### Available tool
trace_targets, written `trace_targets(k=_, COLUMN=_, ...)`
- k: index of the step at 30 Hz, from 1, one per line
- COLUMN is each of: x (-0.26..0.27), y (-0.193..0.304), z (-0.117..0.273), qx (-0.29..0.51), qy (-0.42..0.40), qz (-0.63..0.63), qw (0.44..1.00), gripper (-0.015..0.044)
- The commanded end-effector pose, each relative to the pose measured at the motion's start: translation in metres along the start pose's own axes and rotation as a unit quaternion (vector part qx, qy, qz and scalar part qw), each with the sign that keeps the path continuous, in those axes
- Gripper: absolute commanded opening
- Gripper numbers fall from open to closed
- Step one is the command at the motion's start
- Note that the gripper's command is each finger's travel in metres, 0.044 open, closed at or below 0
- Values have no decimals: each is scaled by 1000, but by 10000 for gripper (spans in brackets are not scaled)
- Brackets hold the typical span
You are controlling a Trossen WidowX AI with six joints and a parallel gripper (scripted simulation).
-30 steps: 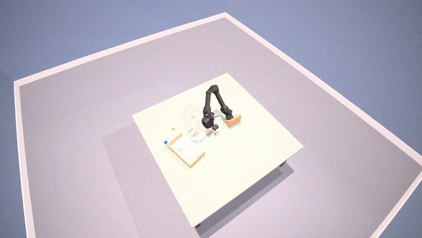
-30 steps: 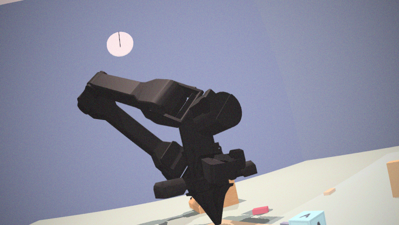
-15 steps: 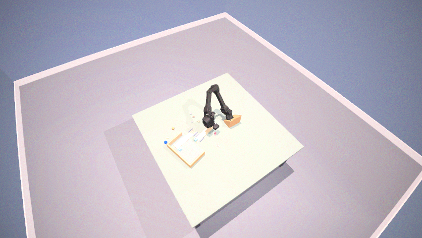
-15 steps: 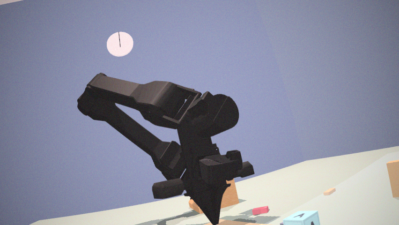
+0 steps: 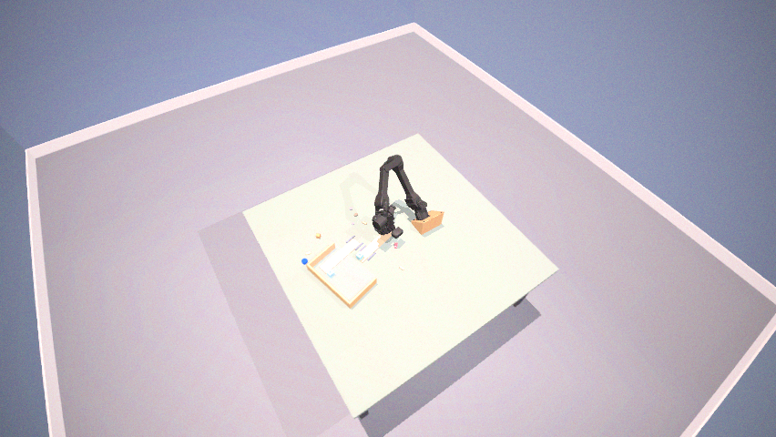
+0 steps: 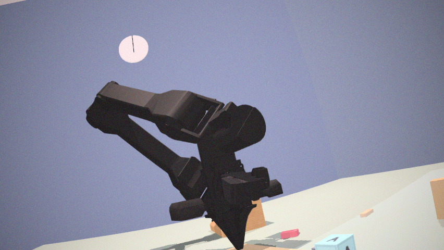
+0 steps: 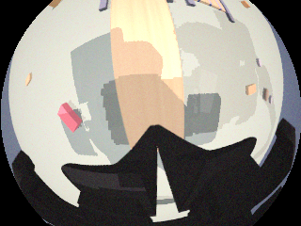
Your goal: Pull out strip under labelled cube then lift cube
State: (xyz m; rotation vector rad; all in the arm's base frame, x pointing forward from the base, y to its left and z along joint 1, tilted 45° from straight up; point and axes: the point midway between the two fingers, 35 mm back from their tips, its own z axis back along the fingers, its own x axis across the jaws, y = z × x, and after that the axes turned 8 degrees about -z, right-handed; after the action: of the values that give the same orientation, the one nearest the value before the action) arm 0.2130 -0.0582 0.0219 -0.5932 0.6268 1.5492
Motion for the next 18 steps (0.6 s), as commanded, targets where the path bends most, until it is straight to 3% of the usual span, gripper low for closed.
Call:
trace_targets(k=1, x=0, y=7, z=-4, qx=12, qy=1, qz=4, qw=1000, gripper=0)
trace_targets(k=5, x=0, y=7, z=-4, qx=12, qy=1, qz=4, qw=1000, gripper=0)
trace_targets(k=10, x=1, y=-2, z=39, qx=11, qy=0, qz=4, qw=1000, gripper=0)
trace_targets(k=15, x=0, y=-2, z=42, qx=12, qy=0, qz=4, qw=1000, gripper=0)
trace_targets(k=18, x=2, y=-15, z=40, qx=11, qy=0, qz=21, qw=1000, gripper=79)
